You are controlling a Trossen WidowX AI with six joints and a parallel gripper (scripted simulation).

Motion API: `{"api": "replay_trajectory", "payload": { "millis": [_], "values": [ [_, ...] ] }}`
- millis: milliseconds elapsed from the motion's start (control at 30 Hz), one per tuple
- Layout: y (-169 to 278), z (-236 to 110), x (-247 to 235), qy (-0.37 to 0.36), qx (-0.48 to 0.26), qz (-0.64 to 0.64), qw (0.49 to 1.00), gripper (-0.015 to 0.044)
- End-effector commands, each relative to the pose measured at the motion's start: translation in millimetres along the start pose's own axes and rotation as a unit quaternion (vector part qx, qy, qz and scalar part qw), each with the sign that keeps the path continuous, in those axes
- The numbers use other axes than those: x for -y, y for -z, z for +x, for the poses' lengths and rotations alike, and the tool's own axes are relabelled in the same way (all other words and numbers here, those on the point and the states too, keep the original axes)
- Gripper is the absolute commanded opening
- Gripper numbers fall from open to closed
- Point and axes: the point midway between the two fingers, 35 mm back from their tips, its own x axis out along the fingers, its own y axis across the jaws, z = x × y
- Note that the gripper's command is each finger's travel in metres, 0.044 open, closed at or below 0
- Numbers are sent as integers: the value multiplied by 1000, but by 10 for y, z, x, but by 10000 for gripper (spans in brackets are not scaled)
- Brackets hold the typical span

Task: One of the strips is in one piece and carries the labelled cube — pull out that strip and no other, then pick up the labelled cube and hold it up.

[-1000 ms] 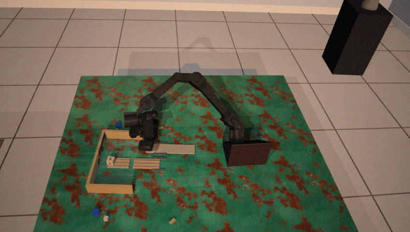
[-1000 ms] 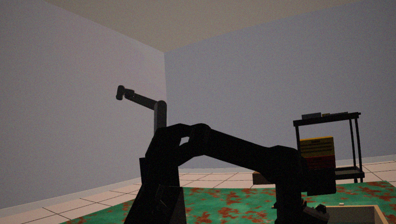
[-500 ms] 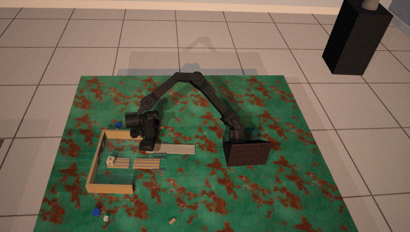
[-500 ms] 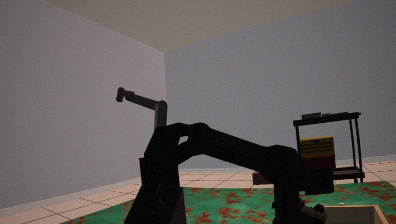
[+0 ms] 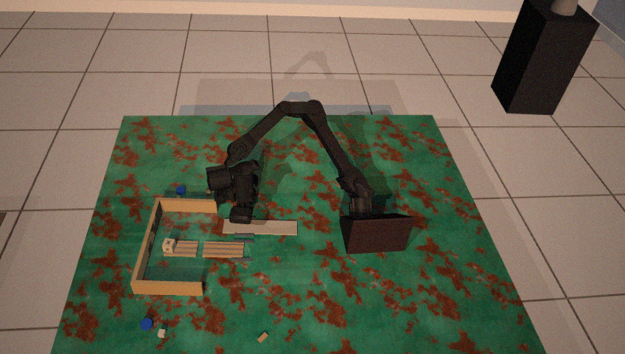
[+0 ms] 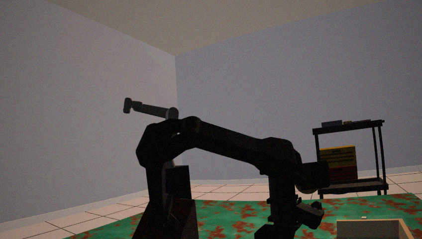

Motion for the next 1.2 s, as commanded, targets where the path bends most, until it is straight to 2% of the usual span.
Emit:
{"api": "replay_trajectory", "payload": {
  "millis": [0, 533, 633, 833, 1167],
  "values": [
    [69, -38, 10, -3, 0, 3, 1000, 0],
    [635, -33, 11, -3, -1, 2, 1000, 0],
    [639, -71, 10, -3, -1, 2, 1000, 0],
    [640, -382, 10, -4, -2, 1, 1000, 0],
    [640, -392, 10, -3, -2, 1, 1000, 0]
  ]
}}
